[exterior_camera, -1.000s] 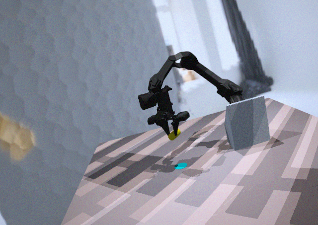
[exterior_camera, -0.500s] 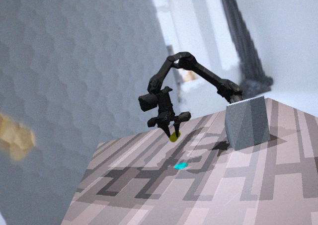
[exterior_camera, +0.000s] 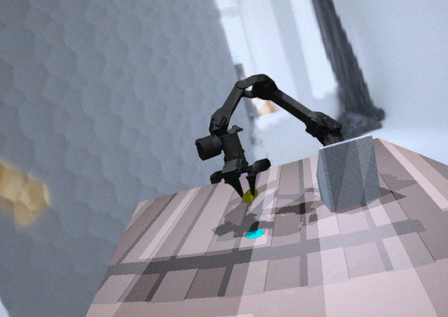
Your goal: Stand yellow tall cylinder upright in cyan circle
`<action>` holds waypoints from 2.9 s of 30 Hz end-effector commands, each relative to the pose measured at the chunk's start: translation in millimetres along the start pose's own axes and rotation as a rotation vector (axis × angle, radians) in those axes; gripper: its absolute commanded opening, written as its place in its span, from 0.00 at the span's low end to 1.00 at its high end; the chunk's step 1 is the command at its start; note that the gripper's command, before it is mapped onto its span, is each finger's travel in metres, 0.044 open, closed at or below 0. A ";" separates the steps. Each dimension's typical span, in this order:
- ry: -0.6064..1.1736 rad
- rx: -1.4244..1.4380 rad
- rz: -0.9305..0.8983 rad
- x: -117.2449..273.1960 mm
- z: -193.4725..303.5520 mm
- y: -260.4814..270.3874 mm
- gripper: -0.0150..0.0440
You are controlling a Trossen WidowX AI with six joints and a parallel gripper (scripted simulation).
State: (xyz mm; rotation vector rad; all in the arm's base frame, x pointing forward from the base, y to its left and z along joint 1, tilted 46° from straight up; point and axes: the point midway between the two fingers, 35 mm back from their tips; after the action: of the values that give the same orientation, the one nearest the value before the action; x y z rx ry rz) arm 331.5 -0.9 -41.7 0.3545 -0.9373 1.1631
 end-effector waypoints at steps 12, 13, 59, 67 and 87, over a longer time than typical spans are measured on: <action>-0.092 0.009 -0.081 -8.8 0.7 4.8 0.43; -0.098 0.010 -0.086 -9.3 0.8 5.1 0.43; -0.405 0.030 -0.248 -25.1 -0.1 14.3 0.43; -0.463 0.034 -0.264 -26.2 -0.2 14.9 0.43; -0.613 0.041 -0.285 -26.9 0.0 14.9 0.43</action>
State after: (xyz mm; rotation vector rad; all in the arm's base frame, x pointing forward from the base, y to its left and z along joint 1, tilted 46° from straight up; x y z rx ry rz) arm 315.3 -12.2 -66.8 0.8580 -1.3159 0.8227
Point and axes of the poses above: the point midway between the two fingers, 35 mm back from their tips, its own x axis back along the fingers, its own y axis across the jaws, z = x × y, and after that the axes turned 2 degrees about -x, right-handed
